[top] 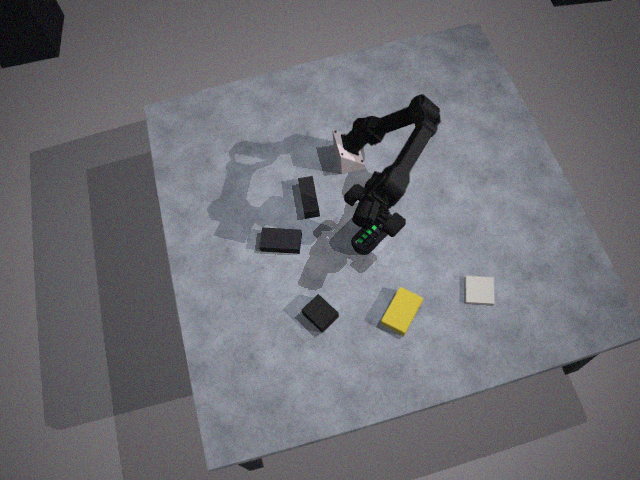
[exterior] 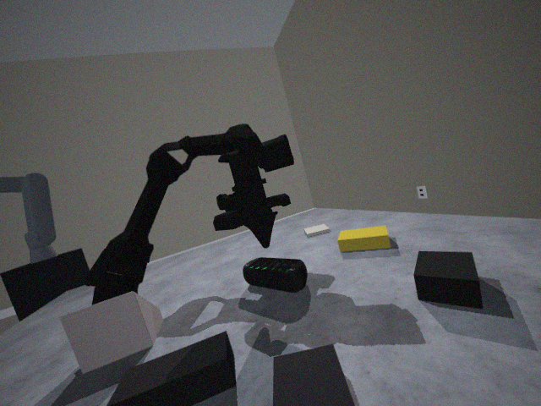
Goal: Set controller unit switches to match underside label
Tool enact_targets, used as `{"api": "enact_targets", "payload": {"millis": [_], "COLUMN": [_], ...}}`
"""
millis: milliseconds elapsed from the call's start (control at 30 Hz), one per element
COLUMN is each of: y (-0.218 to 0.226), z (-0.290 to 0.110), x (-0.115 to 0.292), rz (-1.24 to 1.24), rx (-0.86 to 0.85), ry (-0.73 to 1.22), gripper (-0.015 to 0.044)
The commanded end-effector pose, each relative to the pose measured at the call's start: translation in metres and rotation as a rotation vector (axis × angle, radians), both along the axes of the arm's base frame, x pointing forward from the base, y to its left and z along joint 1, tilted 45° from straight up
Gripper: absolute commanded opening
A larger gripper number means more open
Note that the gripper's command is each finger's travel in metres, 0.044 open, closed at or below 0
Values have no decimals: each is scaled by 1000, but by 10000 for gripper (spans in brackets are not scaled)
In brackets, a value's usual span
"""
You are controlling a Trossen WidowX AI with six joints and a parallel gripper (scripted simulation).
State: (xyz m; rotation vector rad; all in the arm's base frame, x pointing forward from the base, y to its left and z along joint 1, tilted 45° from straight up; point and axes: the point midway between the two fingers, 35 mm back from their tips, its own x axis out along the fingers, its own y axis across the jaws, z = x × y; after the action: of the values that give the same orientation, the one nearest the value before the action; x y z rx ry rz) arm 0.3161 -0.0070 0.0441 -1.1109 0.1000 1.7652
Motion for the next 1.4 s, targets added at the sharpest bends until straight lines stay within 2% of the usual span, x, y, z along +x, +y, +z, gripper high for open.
{"api": "enact_targets", "payload": {"millis": [0,1033,1367], "y": [-2,-2,-6], "z": [0,-1,-32], "x": [0,-1,-31], "rz": [4,3,-84], "rx": [-4,-2,92], "ry": [-1,-3,-80], "gripper": [0,0,0]}}
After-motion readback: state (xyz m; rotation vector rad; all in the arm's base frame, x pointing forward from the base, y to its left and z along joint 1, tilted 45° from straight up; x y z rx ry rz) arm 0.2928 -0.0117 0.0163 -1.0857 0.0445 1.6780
